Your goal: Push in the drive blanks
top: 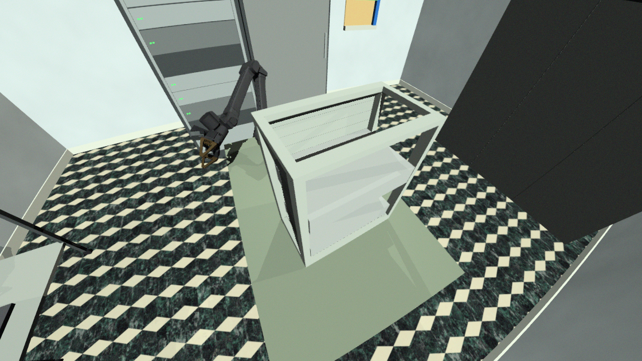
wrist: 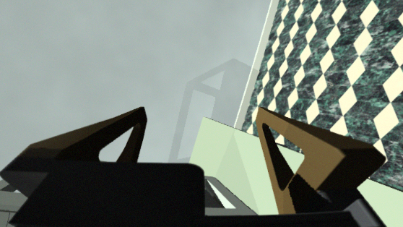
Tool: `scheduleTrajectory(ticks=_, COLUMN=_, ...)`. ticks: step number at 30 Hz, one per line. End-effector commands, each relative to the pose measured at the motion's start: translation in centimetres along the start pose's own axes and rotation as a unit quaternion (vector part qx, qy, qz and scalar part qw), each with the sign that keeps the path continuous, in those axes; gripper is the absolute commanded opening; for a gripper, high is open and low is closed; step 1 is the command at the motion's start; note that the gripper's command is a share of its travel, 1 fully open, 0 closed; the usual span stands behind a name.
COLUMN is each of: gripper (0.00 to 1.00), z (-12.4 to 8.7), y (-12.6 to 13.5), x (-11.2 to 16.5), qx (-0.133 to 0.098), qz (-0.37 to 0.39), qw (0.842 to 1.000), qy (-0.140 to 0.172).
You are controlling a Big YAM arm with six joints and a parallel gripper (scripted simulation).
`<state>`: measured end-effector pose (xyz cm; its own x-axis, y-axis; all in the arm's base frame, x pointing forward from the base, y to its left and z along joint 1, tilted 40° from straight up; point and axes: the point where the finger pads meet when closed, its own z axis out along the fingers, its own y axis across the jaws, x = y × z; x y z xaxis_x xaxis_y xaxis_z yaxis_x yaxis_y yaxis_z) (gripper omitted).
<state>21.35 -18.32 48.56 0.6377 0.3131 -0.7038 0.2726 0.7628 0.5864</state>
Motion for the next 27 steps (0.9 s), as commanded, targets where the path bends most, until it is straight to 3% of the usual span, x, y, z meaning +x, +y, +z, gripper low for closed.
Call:
scheduleTrajectory(ticks=1, gripper=1.00, z=-2.0, y=1.5, x=3.6, qx=-0.009, qz=0.021, qw=0.999, qy=0.043)
scheduleTrajectory(ticks=3, gripper=1.00, z=-2.0, y=1.5, x=3.6, qx=-0.009, qz=0.021, qw=0.999, qy=0.043)
scheduleTrajectory(ticks=14, gripper=1.00, z=-6.8, y=4.8, x=9.9, qx=-0.046, qz=0.064, qw=0.990, qy=0.118)
scheduleTrajectory(ticks=16, gripper=1.00, z=-7.4, y=5.7, x=10.3, qx=-0.059, qz=0.078, qw=0.988, qy=0.118)
scheduleTrajectory(ticks=18, gripper=1.00, z=-7.9, y=6.1, x=11.8, qx=-0.060, qz=0.081, qw=0.986, qy=0.135)
scheduleTrajectory(ticks=23, gripper=1.00, z=-9.2, y=6.8, x=12.6, qx=-0.071, qz=0.095, qw=0.982, qy=0.147)
scheduleTrajectory(ticks=27, gripper=1.00, z=-10.6, y=7.9, x=15.5, qx=-0.079, qz=0.103, qw=0.975, qy=0.179)
